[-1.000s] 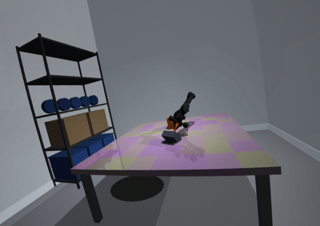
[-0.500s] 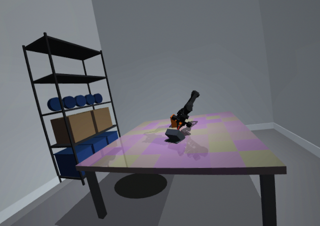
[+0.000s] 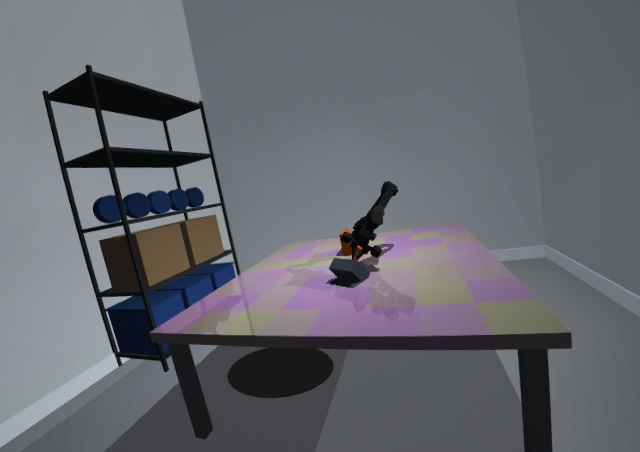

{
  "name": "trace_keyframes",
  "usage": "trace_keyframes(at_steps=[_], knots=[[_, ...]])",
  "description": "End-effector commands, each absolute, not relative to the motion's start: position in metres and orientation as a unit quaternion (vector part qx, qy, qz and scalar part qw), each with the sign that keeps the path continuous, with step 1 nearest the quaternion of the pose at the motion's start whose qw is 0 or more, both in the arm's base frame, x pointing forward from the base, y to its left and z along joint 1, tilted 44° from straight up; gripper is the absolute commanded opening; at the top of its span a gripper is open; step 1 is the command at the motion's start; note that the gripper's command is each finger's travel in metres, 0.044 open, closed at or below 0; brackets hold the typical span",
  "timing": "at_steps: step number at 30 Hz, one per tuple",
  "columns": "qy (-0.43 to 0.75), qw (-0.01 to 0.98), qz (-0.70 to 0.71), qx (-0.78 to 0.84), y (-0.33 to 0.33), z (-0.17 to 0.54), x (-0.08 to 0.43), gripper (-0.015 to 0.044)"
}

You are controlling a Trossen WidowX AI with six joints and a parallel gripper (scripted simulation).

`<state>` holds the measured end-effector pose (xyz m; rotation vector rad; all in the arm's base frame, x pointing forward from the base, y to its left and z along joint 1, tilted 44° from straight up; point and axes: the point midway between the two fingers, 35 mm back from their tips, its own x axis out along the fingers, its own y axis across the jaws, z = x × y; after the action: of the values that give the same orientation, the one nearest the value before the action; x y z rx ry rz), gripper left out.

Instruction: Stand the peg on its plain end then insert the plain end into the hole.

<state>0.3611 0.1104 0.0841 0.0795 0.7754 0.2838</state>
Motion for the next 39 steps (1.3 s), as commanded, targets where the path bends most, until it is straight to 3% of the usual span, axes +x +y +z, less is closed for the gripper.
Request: trace_keyframes(at_steps=[1, 29, 39], knots=[[0.377, 0.915, 0.136, 0.039, 0.1108, 0.0817, 0.3636, 0.0], [0.377, 0.915, 0.139, 0.038, 0.1132, 0.0764, 0.3688, 0.0], [0.377, 0.915, 0.139, 0.038, 0.1132, 0.0764, 0.3688, 0.0263]])
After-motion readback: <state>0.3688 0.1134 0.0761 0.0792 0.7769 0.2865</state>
